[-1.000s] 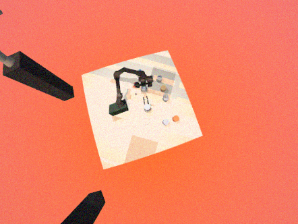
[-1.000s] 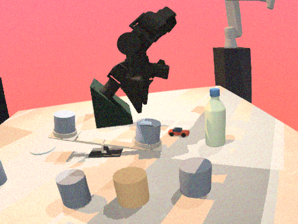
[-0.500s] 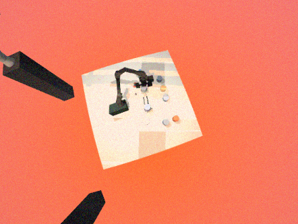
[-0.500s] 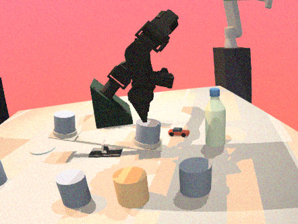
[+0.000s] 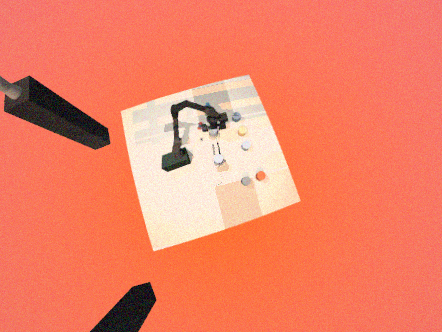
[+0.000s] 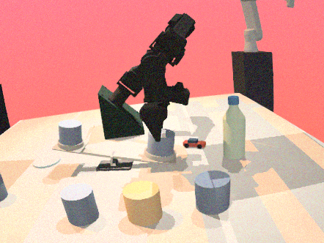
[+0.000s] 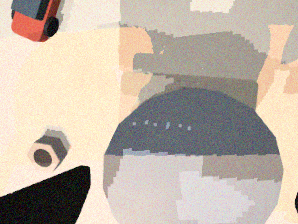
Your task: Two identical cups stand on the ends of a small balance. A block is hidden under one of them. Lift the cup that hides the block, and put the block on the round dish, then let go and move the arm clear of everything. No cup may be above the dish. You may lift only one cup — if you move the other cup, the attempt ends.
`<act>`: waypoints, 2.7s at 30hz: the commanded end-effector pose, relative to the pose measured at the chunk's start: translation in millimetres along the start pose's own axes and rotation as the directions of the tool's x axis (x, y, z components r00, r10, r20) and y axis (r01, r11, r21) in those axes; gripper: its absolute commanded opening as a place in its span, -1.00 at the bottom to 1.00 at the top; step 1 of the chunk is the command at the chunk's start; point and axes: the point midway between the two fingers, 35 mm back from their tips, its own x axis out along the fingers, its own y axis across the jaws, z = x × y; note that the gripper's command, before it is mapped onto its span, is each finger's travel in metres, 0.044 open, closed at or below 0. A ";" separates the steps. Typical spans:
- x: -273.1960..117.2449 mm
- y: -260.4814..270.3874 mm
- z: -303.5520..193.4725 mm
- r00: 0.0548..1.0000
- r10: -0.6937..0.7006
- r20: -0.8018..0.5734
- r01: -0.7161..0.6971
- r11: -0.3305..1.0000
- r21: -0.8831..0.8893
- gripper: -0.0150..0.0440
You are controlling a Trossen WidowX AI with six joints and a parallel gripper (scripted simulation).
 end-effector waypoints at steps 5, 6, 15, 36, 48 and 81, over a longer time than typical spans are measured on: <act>14.0 0.5 -0.1 1.000 0.002 0.002 -0.002 1.000 0.004 1.00; 15.6 0.5 -0.1 1.000 0.002 0.002 -0.002 1.000 0.004 1.00; 30.2 1.2 0.4 1.000 0.002 0.004 -0.002 1.000 0.001 1.00; 38.4 1.9 0.8 1.000 0.002 0.006 -0.002 1.000 0.000 0.29; 25.2 -1.3 0.2 1.000 0.000 0.002 0.000 1.000 0.000 -0.49; -16.1 -6.4 -1.2 1.000 -0.002 -0.006 0.002 1.000 0.000 -0.49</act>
